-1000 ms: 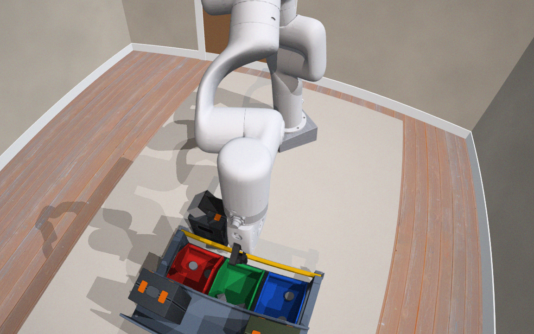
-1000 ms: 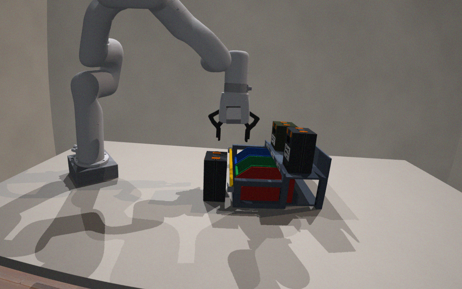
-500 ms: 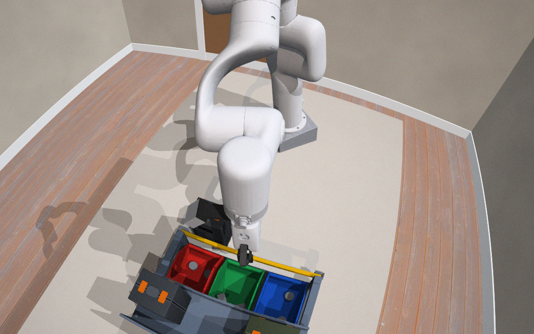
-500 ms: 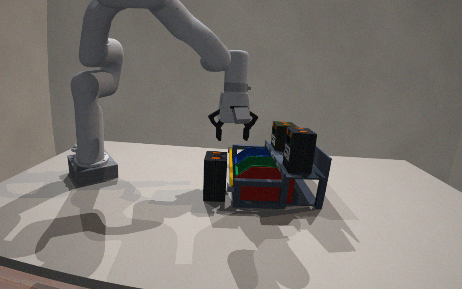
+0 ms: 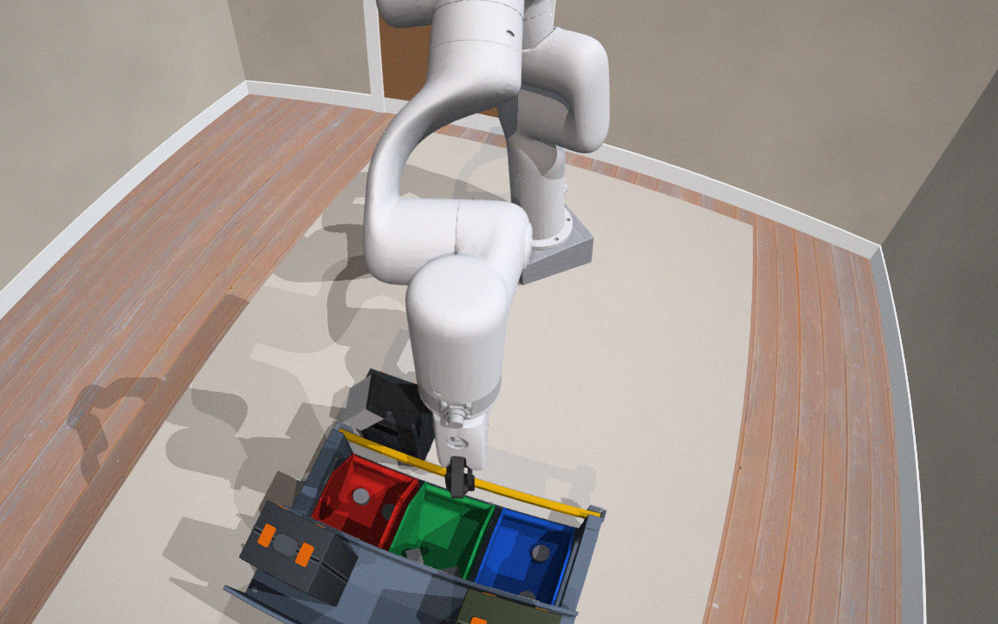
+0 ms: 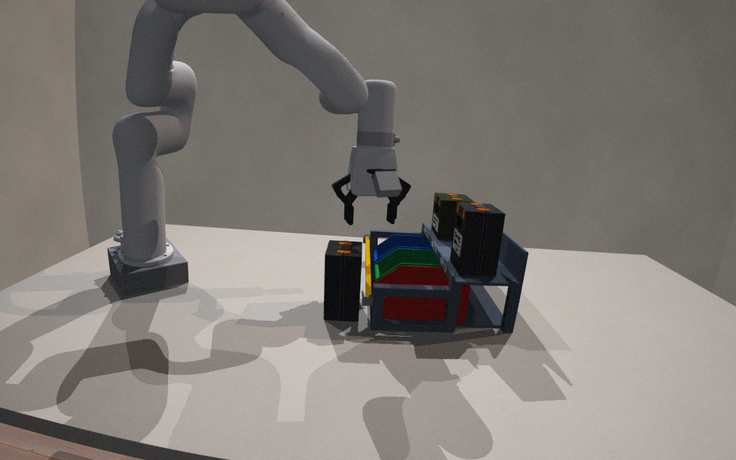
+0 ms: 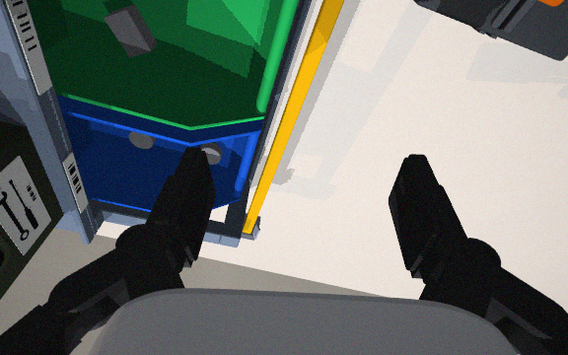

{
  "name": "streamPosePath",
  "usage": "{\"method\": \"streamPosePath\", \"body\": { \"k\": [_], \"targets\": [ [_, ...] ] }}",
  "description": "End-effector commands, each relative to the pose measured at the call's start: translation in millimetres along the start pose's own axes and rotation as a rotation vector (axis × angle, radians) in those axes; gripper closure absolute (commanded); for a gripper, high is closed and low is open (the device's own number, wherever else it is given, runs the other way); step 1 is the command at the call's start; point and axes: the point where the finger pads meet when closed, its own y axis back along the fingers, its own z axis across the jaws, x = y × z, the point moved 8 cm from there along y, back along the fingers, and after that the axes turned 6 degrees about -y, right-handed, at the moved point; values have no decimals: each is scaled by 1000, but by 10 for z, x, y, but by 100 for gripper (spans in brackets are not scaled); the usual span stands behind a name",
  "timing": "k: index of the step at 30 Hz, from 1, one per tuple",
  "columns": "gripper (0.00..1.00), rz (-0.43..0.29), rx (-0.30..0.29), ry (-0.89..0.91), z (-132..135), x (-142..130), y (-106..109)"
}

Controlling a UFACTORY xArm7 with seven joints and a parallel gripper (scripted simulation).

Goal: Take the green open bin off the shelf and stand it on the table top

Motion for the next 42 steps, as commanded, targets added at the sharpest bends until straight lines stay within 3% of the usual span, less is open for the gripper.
{"method": "streamPosePath", "body": {
  "k": [1,7,19,24,36,42],
  "targets": [
    [0,1,5,0,-11,0,18],
    [0,1,4,260,-14,0,13],
    [0,1,4,260,-14,0,13],
    [0,2,4,519,-13,0,14],
    [0,2,4,519,-13,0,14],
    [0,3,4,779,-13,0,14]
  ]
}}
